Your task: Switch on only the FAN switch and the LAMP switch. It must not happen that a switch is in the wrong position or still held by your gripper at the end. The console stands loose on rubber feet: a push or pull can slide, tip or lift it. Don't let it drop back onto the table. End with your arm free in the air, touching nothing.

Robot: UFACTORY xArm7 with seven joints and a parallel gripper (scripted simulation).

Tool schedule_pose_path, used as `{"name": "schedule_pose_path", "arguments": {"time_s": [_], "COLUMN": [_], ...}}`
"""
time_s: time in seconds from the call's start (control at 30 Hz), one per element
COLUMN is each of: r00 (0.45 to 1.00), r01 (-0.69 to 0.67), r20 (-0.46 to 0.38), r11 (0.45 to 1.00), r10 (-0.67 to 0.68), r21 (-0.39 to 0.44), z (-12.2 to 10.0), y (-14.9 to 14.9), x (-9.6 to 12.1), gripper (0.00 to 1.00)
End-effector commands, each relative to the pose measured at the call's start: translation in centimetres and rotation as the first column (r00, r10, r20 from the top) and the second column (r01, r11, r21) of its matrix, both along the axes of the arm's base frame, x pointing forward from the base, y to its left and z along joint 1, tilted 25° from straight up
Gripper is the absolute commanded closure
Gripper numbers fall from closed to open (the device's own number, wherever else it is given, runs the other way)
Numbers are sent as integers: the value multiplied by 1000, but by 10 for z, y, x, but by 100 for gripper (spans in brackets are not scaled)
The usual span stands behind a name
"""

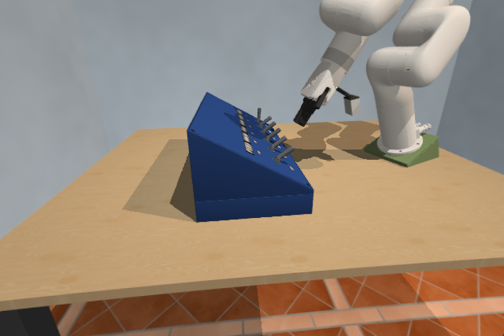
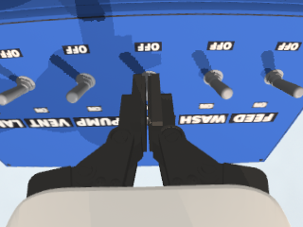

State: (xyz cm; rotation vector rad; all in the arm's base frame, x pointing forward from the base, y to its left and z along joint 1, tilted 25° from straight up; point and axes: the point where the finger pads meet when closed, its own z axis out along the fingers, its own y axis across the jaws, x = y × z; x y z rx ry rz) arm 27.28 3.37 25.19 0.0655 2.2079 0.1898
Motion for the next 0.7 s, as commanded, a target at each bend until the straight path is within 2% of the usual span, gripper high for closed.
{"name": "schedule_pose_path", "arguments": {"time_s": [0.0, 0.33, 0.67], "r00": [1000, 1000, 1000], "r01": [1, 1, 1], "r20": [3, 3, 3], "r11": [1000, 1000, 1000], "r10": [-1, -1, -1], "r21": [0, 0, 0], "z": [-6, -21, -26], "y": [2, 5, 6], "x": [12, 33, 40], "gripper": [100, 100, 100]}}
